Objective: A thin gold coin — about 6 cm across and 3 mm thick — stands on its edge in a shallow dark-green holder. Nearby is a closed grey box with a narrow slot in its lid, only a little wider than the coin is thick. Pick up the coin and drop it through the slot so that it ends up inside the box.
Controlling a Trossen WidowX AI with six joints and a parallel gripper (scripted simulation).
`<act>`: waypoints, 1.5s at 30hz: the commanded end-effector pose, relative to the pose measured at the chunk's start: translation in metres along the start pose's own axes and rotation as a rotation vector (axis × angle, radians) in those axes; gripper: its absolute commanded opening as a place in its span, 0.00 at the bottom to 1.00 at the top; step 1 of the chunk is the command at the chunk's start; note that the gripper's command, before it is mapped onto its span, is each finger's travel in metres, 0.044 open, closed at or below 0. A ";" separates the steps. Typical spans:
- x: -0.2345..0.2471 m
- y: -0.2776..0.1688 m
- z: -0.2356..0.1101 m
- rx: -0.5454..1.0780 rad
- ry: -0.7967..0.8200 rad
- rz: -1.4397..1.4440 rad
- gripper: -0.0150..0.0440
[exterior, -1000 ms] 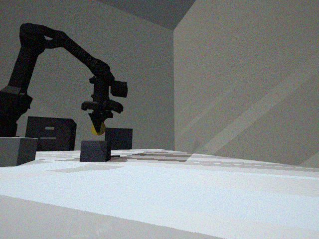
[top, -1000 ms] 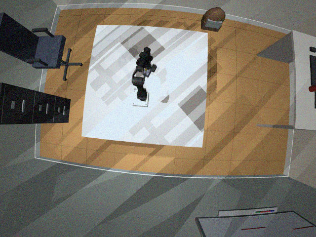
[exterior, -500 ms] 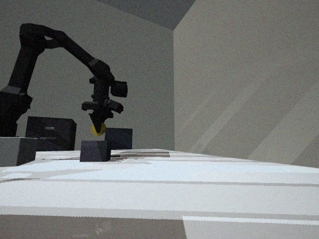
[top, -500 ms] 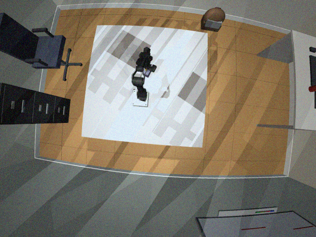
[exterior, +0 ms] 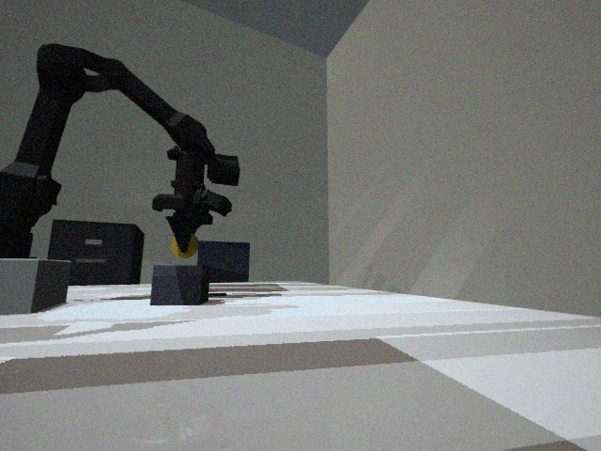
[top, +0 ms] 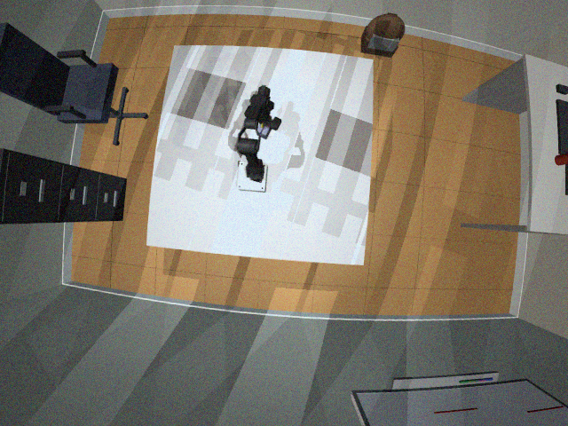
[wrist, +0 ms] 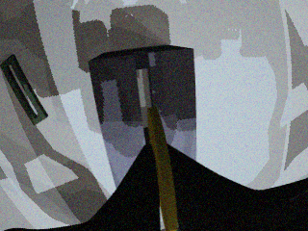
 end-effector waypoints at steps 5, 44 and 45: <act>0.000 0.000 0.004 0.006 -0.001 0.001 0.25; 0.000 0.000 0.014 0.006 -0.001 -0.004 0.25; 0.000 0.000 0.015 0.006 -0.001 -0.003 0.25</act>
Point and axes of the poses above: the point midway between the two fingers, 35 mm back from their tips, its own z axis out along the fingers, its own x axis across the jaws, y = z × x, the point moved 8 cm from there along -z, back along the fingers, and after that the axes turned 13 degrees about -z, right-handed, at the moved point
